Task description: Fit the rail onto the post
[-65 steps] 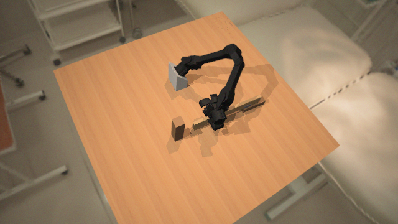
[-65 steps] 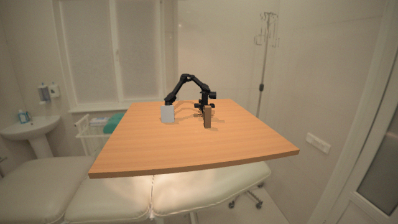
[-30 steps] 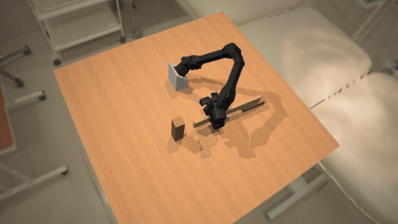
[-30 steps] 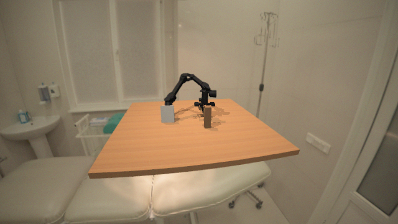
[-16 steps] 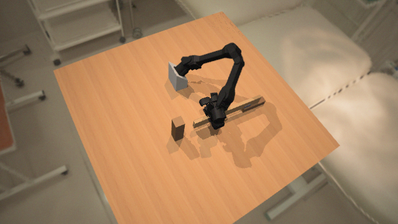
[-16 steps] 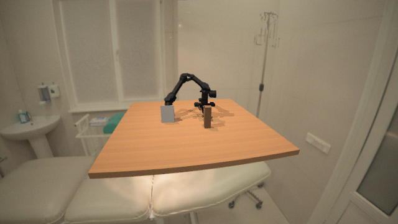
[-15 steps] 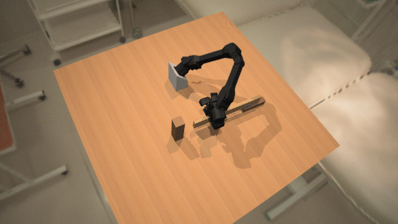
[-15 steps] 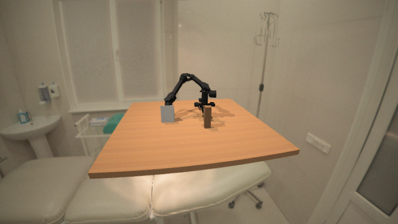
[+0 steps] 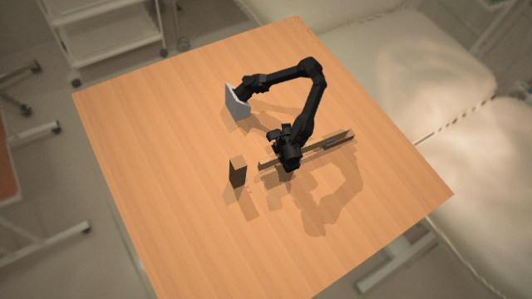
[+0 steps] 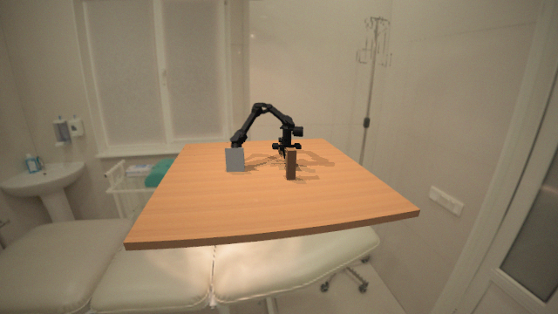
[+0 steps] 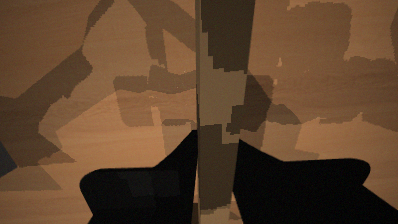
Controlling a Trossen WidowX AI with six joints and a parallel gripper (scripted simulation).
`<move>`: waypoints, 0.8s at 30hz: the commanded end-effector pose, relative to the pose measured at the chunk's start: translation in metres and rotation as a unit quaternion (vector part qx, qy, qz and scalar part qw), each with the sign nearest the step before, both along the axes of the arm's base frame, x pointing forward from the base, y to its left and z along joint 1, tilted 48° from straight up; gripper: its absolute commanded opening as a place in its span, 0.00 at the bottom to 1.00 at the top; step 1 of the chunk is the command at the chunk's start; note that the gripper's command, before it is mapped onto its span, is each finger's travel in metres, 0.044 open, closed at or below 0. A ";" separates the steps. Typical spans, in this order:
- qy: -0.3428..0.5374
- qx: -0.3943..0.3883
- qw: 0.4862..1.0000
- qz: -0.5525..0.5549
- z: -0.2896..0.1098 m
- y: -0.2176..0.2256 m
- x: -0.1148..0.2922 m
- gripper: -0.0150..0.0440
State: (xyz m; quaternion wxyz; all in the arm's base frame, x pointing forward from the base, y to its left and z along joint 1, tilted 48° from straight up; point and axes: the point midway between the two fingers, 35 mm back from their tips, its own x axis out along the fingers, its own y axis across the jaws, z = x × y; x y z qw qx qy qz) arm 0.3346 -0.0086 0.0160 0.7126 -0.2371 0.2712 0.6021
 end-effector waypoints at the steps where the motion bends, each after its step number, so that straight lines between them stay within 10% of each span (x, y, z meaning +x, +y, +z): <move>1: -0.001 0.001 1.000 -0.002 0.000 0.000 0.000 0.25; 24: -0.001 0.001 1.000 -0.002 -0.003 -0.003 -0.001 0.25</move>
